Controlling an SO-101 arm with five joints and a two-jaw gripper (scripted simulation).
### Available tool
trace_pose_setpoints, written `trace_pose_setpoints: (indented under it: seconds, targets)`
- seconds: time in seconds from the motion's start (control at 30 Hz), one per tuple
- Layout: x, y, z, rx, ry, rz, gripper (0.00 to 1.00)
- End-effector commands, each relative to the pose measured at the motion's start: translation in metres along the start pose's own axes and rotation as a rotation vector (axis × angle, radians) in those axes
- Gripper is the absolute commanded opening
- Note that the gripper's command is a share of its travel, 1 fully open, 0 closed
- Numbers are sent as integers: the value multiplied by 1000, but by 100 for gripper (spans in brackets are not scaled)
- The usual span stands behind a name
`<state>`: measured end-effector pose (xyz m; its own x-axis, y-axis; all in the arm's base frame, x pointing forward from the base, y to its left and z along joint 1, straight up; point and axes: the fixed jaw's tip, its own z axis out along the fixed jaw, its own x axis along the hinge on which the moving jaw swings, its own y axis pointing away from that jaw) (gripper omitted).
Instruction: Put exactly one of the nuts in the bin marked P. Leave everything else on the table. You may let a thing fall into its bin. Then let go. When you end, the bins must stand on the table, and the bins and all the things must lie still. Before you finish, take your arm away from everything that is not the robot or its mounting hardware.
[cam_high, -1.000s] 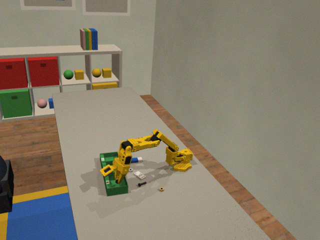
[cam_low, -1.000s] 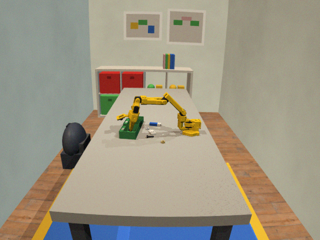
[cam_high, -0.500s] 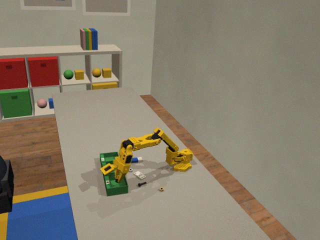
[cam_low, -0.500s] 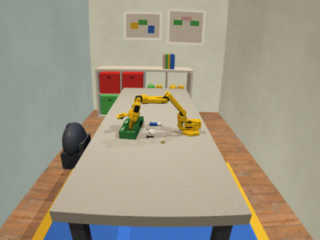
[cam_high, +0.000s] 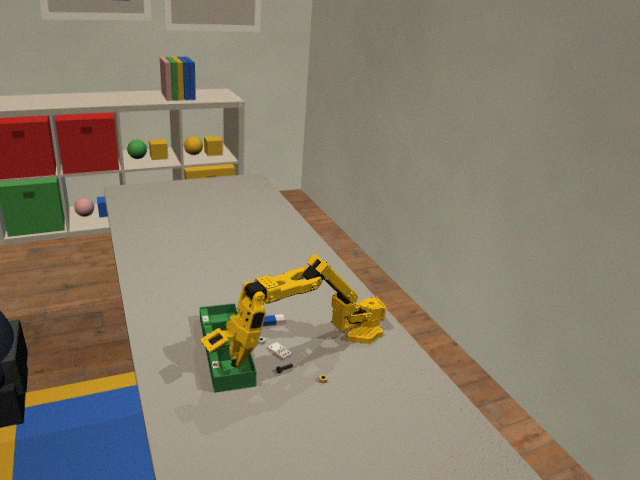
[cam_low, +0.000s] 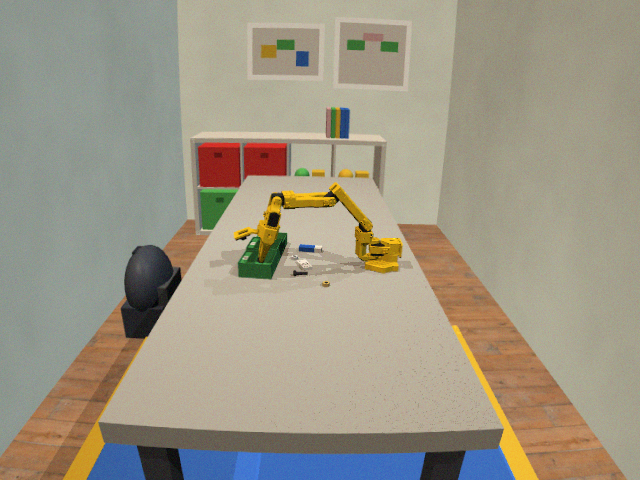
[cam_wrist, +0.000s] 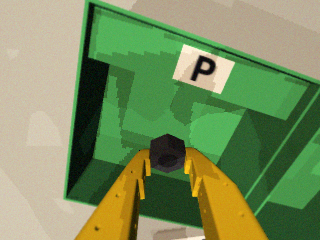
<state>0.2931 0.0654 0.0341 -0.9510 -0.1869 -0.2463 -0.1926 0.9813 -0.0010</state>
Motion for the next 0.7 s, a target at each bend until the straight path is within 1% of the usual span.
trace_pose_setpoints:
  seconds: [0.0,0.27,0.67]
  targets:
    - [-13,4,-16,-4,-90,-17,0]
    - [-13,4,-15,-4,-90,-17,0]
    - [-12,4,-10,-4,-90,-17,0]
